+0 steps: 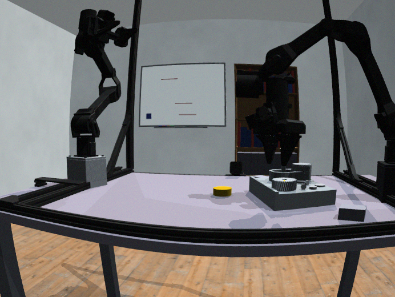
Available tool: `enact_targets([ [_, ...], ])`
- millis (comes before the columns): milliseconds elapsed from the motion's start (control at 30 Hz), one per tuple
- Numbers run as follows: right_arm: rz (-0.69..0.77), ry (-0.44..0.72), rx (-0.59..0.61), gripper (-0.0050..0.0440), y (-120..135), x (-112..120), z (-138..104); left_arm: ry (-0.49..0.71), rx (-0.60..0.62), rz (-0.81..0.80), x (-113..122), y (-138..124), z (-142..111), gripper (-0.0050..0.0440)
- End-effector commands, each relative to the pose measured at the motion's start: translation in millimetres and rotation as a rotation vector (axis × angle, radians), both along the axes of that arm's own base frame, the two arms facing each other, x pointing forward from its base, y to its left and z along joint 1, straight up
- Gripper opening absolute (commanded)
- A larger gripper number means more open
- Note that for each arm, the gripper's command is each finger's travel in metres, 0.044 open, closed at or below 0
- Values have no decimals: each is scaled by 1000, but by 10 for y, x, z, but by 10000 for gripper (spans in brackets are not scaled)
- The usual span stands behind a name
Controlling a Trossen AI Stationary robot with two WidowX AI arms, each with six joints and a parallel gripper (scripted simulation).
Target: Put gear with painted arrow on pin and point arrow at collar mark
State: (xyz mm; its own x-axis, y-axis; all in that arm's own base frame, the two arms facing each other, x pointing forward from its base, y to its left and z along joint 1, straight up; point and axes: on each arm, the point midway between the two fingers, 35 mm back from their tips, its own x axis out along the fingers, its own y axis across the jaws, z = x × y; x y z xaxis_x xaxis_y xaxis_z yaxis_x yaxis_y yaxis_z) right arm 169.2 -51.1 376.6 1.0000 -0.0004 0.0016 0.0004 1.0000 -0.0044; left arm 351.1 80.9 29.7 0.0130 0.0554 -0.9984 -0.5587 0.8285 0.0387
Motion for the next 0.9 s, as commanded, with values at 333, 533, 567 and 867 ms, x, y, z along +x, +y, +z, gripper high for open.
enact_targets([
  [333,0,0,5,400,134,-100,36,16,-55,-111,-243,94,-33,400],
  [533,0,0,5,400,134,-100,36,16,-55,-111,-237,96,-167,400],
  [567,0,0,5,400,134,-100,36,16,-55,-111,-237,96,-167,400],
  [867,0,0,5,400,134,-100,36,16,-55,-111,-234,96,-224,400],
])
